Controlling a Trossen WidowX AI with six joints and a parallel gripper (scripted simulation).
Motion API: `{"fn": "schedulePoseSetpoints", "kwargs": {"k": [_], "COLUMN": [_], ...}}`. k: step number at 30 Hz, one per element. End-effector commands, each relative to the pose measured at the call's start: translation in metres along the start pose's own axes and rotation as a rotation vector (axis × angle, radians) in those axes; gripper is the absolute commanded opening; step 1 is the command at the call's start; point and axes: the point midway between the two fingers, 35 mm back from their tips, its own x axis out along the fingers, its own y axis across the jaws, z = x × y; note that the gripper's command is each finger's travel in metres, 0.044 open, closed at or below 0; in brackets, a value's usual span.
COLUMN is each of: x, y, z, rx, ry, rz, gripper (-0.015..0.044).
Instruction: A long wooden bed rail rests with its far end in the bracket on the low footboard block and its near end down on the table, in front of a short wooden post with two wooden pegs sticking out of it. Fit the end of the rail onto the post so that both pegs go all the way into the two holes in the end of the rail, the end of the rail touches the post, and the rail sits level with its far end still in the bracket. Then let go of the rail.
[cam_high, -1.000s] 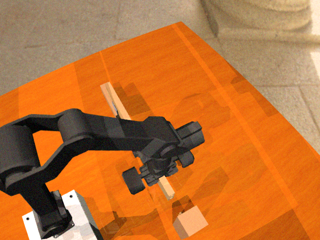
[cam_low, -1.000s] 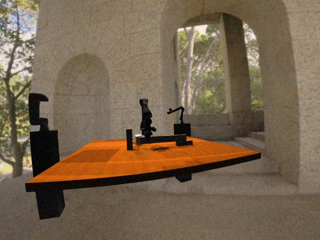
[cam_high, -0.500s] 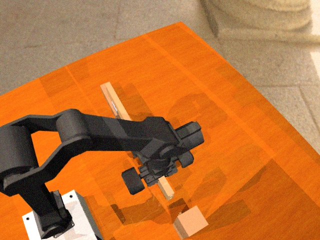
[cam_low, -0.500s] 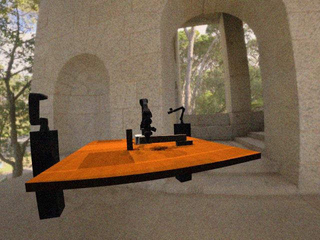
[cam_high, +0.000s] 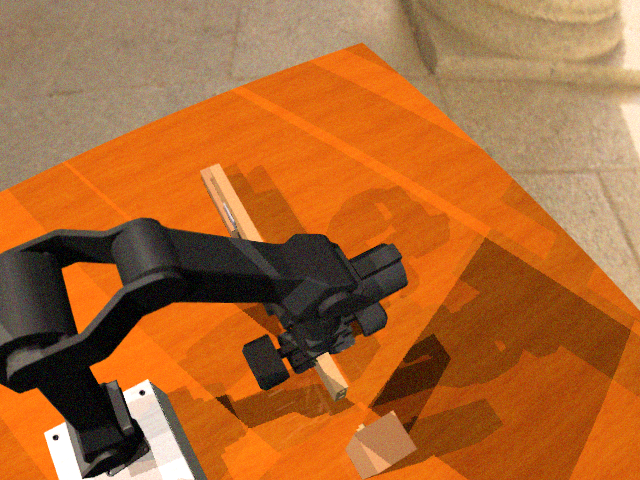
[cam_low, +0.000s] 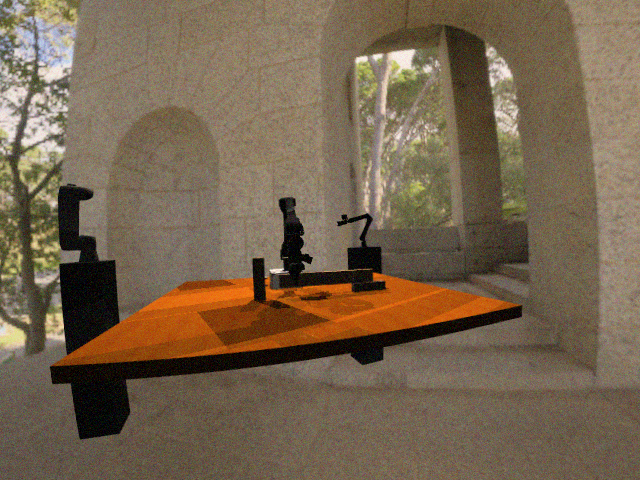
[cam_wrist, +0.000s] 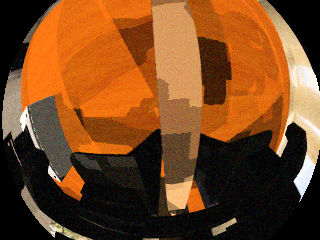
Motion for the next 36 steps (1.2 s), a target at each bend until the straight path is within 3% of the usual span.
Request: {"fn": "schedulePoseSetpoints", "kwargs": {"k": [1, 36], "x": [-0.0016, -0.0003], "y": [0.0002, 0.0001], "z": [0.0004, -0.0075], "rx": [0.002, 0.002], "ry": [-0.002, -0.001], "rz": [-0.001, -0.001], "gripper": [0.0000, 0.0000]}}
